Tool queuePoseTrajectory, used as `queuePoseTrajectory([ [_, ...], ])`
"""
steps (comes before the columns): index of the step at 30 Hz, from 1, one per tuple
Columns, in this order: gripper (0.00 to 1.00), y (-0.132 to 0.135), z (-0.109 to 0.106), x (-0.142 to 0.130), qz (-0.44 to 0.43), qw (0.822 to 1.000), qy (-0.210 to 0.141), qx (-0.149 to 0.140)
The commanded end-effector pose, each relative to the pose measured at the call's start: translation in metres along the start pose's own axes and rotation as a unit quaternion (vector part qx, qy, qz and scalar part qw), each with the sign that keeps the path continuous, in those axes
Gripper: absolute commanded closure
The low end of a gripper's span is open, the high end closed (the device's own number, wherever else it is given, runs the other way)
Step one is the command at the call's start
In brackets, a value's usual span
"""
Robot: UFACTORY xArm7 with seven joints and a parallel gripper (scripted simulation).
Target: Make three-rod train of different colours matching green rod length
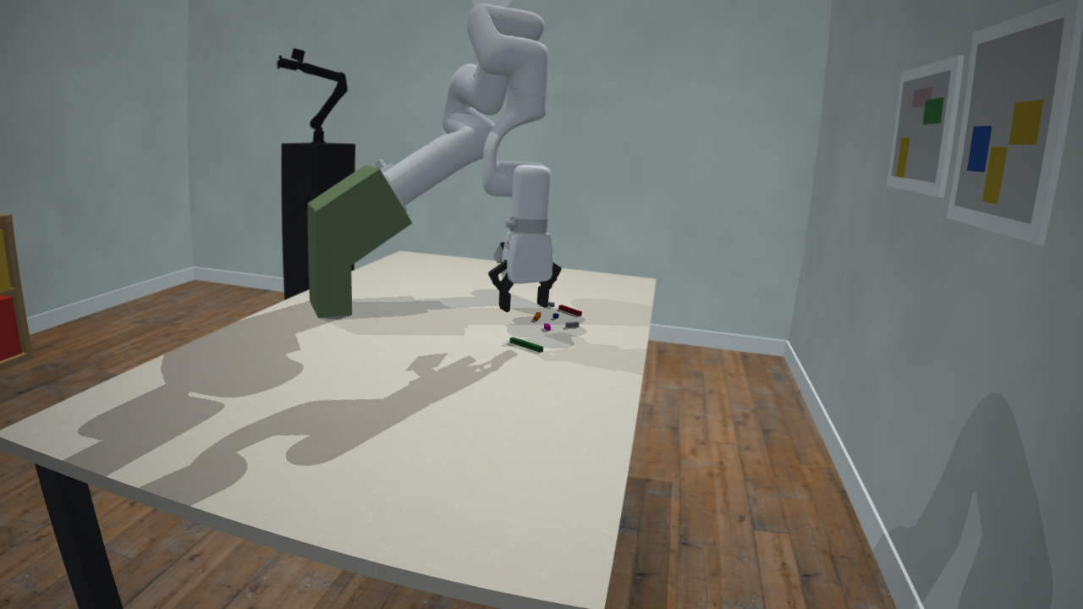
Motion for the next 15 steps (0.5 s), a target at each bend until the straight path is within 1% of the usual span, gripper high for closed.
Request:
queuePoseTrajectory([
  [1,0.0,0.0,-0.001,-0.001,0.0,1.0,-0.001,0.0],
  [6,0.0,0.003,-0.001,0.0,-0.002,1.0,-0.002,0.0],
  [7,0.0,0.011,-0.001,0.001,-0.006,1.0,-0.002,-0.002],
  [9,0.0,0.04,-0.003,0.008,-0.023,1.0,-0.004,-0.007],
  [11,0.0,0.051,-0.004,0.011,-0.03,1.0,-0.005,-0.008],
  [15,0.0,0.082,-0.005,0.024,-0.051,0.999,-0.006,-0.011],
])
Point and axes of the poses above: the point where the finger pads meet when closed, its own z axis out along the fingers, its own y axis across the jaws, x = y × z, the point moved 10 cm from there along -z, back along the fingers, and after that the axes turned 3 degrees about -z, right-handed, at the moved point
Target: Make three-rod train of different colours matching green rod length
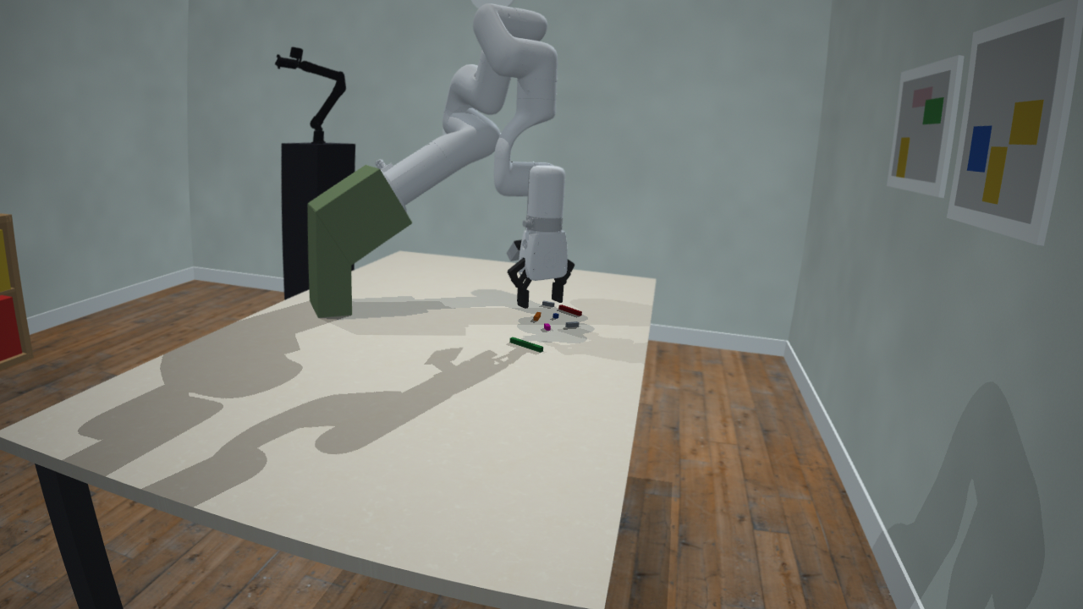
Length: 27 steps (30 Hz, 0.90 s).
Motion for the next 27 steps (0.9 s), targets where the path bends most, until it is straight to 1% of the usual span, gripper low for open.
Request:
queuePoseTrajectory([
  [1,0.0,0.039,-0.006,0.012,-0.023,1.0,-0.004,-0.002],
  [4,0.0,0.061,-0.006,0.023,-0.039,0.999,-0.004,-0.002],
  [6,0.0,0.061,-0.006,0.023,-0.039,0.999,-0.004,-0.002],
  [7,0.0,0.078,-0.006,0.035,-0.055,0.999,-0.003,-0.001],
  [10,0.0,0.093,-0.006,0.048,-0.07,0.998,-0.002,0.002],
  [13,0.0,0.11,-0.006,0.066,-0.09,0.996,0.001,0.007],
  [15,0.0,0.117,-0.006,0.075,-0.099,0.995,0.002,0.009],
  [17,0.0,0.118,-0.005,0.076,-0.1,0.995,0.002,0.01],
  [18,0.76,0.118,-0.005,0.076,-0.1,0.995,0.002,0.01],
  [27,0.76,0.118,-0.005,0.076,-0.1,0.995,0.002,0.01],
])
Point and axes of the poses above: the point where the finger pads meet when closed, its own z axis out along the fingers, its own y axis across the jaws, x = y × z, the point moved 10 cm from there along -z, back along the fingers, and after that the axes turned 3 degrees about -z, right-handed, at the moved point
